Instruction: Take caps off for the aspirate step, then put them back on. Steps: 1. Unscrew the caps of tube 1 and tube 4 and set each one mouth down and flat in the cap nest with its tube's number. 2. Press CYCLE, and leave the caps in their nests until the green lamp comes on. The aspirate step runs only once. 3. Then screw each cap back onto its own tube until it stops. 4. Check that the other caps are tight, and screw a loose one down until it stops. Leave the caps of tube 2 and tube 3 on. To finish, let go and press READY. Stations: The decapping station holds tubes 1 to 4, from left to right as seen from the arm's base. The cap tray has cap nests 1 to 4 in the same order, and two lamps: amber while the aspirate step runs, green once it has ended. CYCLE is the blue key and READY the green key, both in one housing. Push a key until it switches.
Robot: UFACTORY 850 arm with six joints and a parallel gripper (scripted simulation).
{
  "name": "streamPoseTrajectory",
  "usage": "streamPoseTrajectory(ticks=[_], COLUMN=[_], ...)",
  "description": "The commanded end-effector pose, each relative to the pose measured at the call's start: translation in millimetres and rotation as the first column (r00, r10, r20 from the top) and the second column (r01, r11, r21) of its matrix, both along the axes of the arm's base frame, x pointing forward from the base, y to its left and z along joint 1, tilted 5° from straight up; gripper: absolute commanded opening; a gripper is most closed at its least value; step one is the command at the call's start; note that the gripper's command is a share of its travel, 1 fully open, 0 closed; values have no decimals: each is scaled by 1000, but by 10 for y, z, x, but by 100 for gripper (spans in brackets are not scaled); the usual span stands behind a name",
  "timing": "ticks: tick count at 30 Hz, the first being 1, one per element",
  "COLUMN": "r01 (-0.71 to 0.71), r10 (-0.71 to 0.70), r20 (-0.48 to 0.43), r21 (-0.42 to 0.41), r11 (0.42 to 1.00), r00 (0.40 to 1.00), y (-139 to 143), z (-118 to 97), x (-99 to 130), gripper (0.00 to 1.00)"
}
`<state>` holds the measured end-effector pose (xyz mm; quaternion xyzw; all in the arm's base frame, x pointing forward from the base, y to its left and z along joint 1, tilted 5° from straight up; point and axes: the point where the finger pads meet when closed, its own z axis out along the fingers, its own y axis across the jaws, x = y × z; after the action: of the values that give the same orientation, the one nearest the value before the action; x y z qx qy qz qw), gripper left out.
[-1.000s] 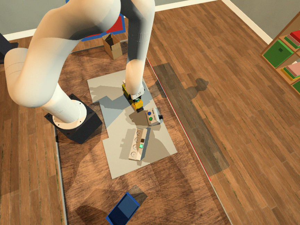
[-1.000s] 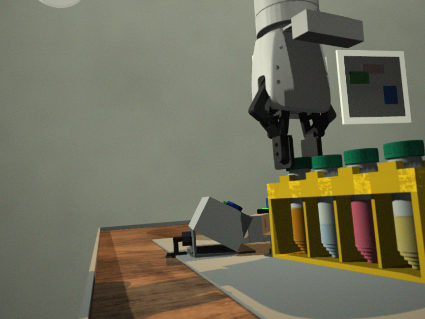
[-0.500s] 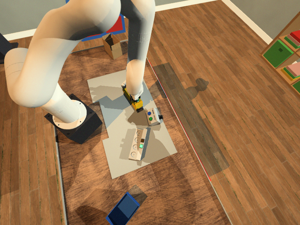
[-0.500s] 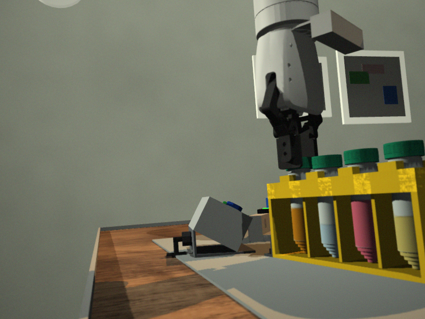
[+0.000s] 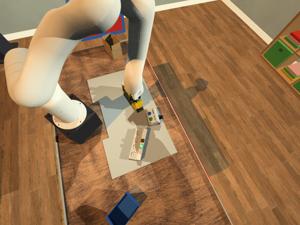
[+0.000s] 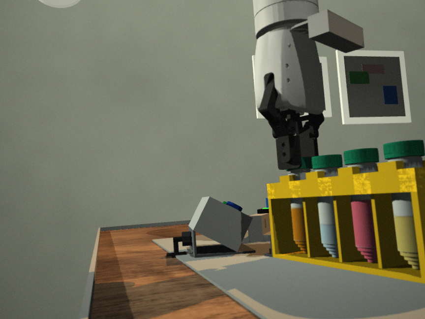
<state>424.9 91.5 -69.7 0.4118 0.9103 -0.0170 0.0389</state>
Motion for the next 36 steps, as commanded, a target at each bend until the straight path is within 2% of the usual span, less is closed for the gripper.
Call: streamPoseTrajectory(ticks=[1, 9, 11, 21, 28, 29, 36], r01=[150, 404, 404, 668, 668, 668, 668], r10=[-150, -405, -405, -670, -670, -670, -670], r20=[10, 22, 22, 29, 29, 29, 29], r21=[8, 28, 28, 54, 54, 54, 54], r11=[989, 914, 914, 742, 742, 742, 742], r00=[989, 914, 914, 742, 742, 742, 742], y=[2, 1, 1, 1, 1, 1, 1], z=[3, -2, -2, -6, -6, -6, -6], x=[8, 8, 8, 9, 9, 9, 9], gripper=[0, 0, 0, 0, 0, 46, 46])
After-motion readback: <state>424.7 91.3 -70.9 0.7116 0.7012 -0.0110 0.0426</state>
